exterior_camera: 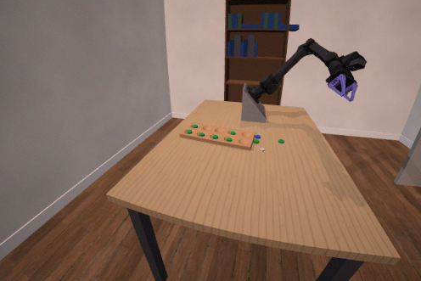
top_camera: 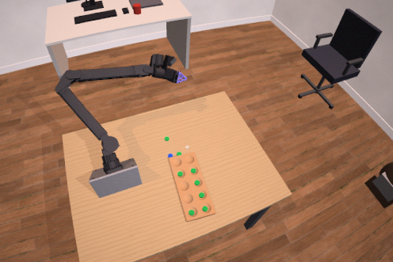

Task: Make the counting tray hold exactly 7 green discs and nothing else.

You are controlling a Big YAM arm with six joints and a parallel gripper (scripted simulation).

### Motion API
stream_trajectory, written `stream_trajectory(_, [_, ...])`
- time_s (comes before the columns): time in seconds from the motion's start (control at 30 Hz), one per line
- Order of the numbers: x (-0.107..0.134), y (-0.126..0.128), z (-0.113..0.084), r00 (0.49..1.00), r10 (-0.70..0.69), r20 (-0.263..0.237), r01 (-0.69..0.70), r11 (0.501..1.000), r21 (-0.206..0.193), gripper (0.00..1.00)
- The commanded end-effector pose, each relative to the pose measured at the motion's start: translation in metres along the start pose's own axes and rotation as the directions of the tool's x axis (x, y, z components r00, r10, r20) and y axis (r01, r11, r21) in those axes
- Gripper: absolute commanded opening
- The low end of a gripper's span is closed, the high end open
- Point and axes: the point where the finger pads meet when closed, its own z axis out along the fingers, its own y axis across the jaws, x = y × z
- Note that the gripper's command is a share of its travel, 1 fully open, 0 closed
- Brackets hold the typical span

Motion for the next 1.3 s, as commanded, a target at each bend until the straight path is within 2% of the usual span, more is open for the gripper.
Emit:
stream_trajectory(0.0, [-0.025,0.009,-0.009,0.999,0.003,0.053,-0.002,1.000,-0.014,0.44])
stream_trajectory(0.03, [0.023,-0.020,0.007,0.988,0.132,-0.083,-0.130,0.991,0.025,0.44])
stream_trajectory(0.2, [0.023,-0.020,0.007,0.988,0.132,-0.083,-0.130,0.991,0.025,0.44])
stream_trajectory(0.23, [-0.004,0.000,0.005,0.993,0.111,-0.039,-0.111,0.994,-0.017,0.44])
stream_trajectory(0.33, [-0.011,0.005,-0.002,0.994,0.105,-0.018,-0.105,0.994,-0.026,0.44])
stream_trajectory(0.57, [0.001,0.000,0.000,0.994,0.105,-0.036,-0.105,0.994,-0.017,0.44])
stream_trajectory(0.6, [0.048,-0.027,0.011,0.958,0.237,-0.163,-0.233,0.972,0.042,0.44])
stream_trajectory(0.77, [0.048,-0.027,0.011,0.958,0.237,-0.163,-0.233,0.972,0.042,0.44])
stream_trajectory(0.8, [0.022,-0.007,0.012,0.969,0.212,-0.124,-0.214,0.977,-0.004,0.44])
stream_trajectory(0.97, [0.014,-0.002,0.005,0.973,0.206,-0.104,-0.208,0.978,-0.015,0.44])
stream_trajectory(1.03, [0.027,-0.007,0.006,0.970,0.211,-0.122,-0.213,0.977,-0.003,0.44])
stream_trajectory(1.13, [0.027,-0.008,0.006,0.971,0.207,-0.123,-0.209,0.978,-0.003,0.44])
stream_trajectory(1.17, [0.073,-0.033,0.014,0.911,0.339,-0.236,-0.331,0.941,0.073,0.44])
stream_trajectory(1.27, [0.073,-0.033,0.014,0.911,0.339,-0.236,-0.331,0.941,0.073,0.44])
